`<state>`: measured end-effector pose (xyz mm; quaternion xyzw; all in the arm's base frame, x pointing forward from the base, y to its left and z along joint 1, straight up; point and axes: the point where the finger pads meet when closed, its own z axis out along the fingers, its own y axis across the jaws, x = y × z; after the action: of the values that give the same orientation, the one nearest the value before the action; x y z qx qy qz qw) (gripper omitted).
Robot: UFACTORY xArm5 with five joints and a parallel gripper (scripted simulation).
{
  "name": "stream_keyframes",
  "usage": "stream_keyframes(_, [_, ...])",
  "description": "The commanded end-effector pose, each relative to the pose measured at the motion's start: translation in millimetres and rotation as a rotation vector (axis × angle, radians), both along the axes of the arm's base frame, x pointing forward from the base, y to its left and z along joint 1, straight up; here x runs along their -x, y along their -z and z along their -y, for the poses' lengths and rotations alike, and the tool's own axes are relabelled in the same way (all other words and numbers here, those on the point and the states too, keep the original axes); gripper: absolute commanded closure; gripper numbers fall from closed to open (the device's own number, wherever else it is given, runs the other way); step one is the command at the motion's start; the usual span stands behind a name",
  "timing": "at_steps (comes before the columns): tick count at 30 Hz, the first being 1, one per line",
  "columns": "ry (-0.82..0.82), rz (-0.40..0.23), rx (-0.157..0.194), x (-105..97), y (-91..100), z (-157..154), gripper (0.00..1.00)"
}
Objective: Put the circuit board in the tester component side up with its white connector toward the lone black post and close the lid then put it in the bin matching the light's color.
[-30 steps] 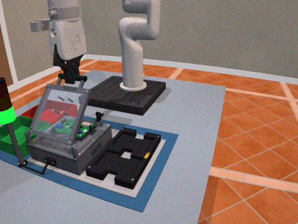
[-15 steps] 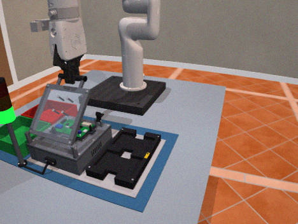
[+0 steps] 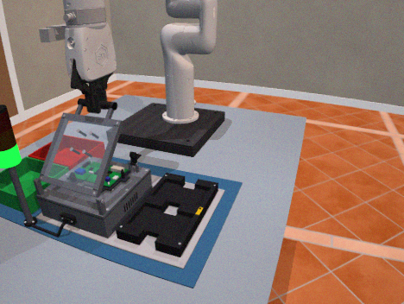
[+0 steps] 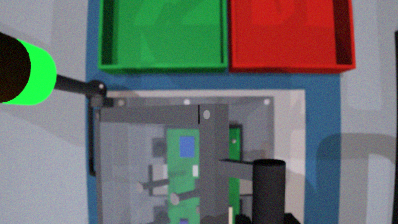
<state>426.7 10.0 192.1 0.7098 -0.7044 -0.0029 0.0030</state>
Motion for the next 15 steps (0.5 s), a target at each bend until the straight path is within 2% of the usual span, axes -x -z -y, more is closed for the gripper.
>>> stream_keyframes(1, [0.0, 0.008, 0.0, -10, -10.7, 0, 1.0])
stream_keyframes(10, [0.0, 0.008, 0.0, -35, -30.0, 0, 1.0])
stream_keyframes(15, [0.0, 0.008, 0.0, -42, -34.5, 0, 1.0])
